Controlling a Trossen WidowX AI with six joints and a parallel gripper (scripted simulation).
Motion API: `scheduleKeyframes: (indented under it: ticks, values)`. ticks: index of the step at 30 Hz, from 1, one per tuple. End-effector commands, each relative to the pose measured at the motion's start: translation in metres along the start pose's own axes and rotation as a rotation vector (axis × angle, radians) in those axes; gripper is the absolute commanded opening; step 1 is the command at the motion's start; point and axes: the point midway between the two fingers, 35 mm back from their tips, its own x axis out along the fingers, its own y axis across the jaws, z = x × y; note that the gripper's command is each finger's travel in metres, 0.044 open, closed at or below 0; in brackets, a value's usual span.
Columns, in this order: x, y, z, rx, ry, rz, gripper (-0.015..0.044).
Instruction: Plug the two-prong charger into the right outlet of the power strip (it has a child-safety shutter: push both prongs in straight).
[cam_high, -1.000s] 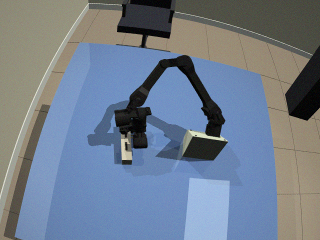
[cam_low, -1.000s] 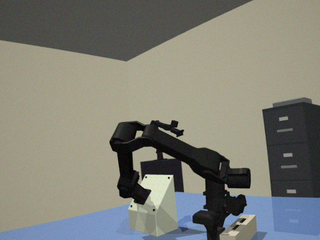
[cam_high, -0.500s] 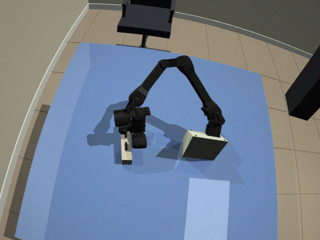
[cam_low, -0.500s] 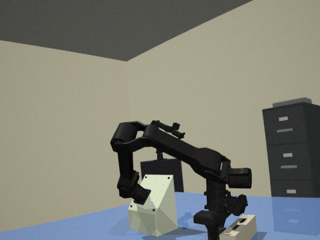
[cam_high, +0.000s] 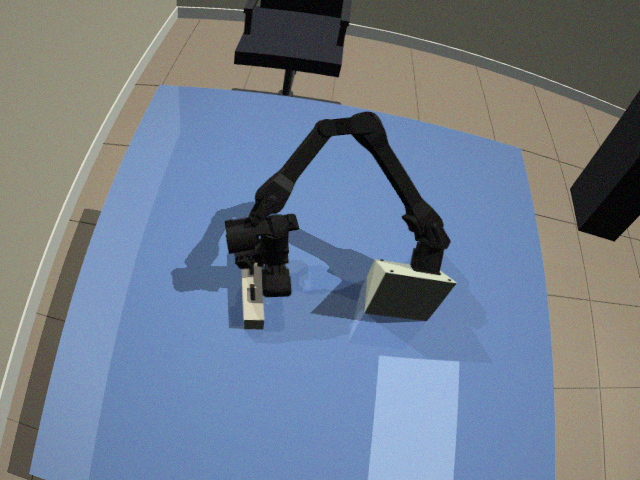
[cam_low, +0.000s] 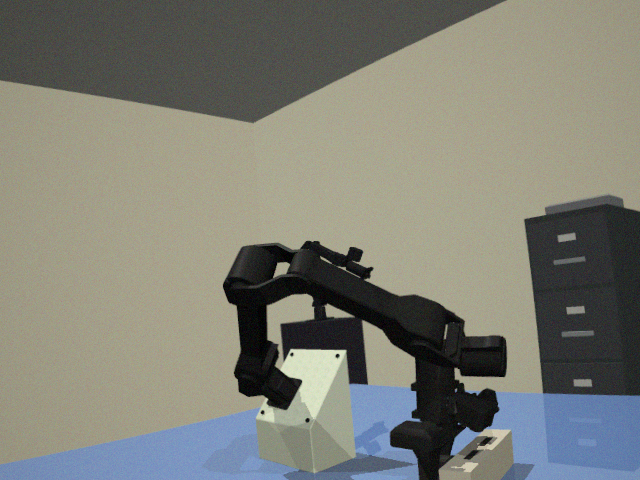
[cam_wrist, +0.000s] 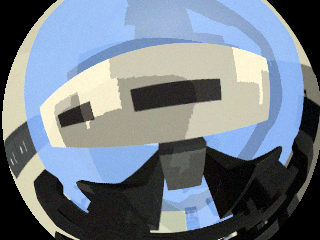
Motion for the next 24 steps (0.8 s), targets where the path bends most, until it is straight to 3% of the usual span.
scheduleKeyframes:
  ticks: [1, 24]
  values:
    - [0.0006, -0.0005, 0.0023, -0.003, 0.001, -0.002, 0.0]
    - [-0.0002, -0.0009, 0.0101, -0.003, 0.001, -0.002, 0.0]
